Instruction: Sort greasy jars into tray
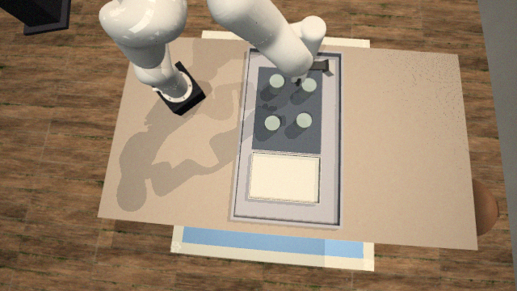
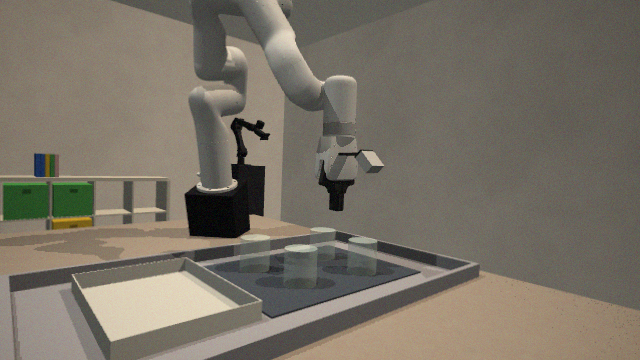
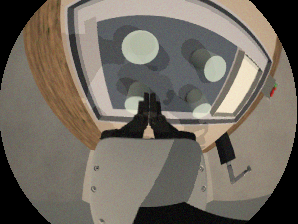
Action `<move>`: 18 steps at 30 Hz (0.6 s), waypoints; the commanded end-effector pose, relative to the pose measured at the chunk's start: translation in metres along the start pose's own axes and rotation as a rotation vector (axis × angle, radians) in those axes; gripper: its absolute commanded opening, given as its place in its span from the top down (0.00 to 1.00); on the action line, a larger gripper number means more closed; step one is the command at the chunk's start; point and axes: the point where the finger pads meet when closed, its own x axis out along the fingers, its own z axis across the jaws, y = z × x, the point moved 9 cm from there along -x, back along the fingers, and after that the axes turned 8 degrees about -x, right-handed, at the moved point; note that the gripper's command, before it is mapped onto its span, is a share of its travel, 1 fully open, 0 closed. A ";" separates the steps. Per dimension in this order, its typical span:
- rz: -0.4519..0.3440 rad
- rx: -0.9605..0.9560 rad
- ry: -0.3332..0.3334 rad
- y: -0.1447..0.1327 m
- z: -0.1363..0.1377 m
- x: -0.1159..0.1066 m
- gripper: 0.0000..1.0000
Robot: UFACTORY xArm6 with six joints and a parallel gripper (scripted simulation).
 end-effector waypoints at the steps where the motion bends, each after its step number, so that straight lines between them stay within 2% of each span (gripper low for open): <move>1: 0.001 0.006 -0.008 0.009 -0.020 0.000 1.00; 14: 0.001 0.006 -0.008 0.009 -0.019 0.057 1.00; 16: 0.001 0.006 -0.008 0.009 -0.019 0.057 1.00; 18: 0.001 0.006 -0.008 0.009 -0.019 0.067 1.00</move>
